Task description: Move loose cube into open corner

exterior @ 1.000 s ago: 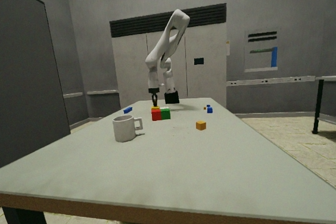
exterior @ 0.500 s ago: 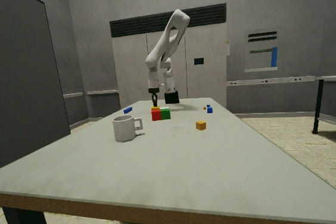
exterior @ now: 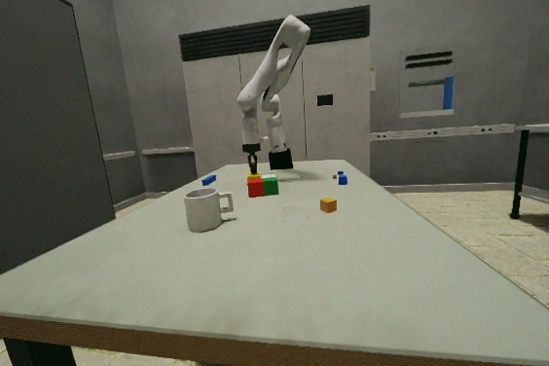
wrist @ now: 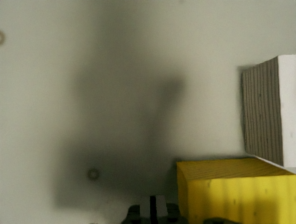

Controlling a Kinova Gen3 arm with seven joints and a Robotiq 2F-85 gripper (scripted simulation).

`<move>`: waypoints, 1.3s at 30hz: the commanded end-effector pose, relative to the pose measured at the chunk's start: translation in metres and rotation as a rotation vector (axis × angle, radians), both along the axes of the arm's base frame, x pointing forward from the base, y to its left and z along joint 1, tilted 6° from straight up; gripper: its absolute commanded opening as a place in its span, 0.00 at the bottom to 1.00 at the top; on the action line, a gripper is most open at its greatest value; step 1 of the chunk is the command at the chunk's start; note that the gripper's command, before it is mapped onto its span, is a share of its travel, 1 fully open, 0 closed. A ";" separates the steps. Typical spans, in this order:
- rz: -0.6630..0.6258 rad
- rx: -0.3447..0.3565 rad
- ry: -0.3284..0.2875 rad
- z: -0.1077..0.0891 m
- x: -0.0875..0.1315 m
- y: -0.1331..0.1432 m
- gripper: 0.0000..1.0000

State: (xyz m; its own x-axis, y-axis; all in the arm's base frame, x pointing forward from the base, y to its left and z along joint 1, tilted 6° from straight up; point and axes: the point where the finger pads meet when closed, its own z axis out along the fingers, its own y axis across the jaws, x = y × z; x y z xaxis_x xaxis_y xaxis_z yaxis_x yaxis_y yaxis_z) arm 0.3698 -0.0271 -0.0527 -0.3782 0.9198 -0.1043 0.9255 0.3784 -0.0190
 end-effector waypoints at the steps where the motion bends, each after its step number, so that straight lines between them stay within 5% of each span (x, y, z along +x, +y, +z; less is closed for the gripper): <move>1: 0.001 0.000 -0.002 0.000 0.002 0.001 0.10; 39: 0.001 0.000 -0.002 0.000 0.018 0.007 0.10</move>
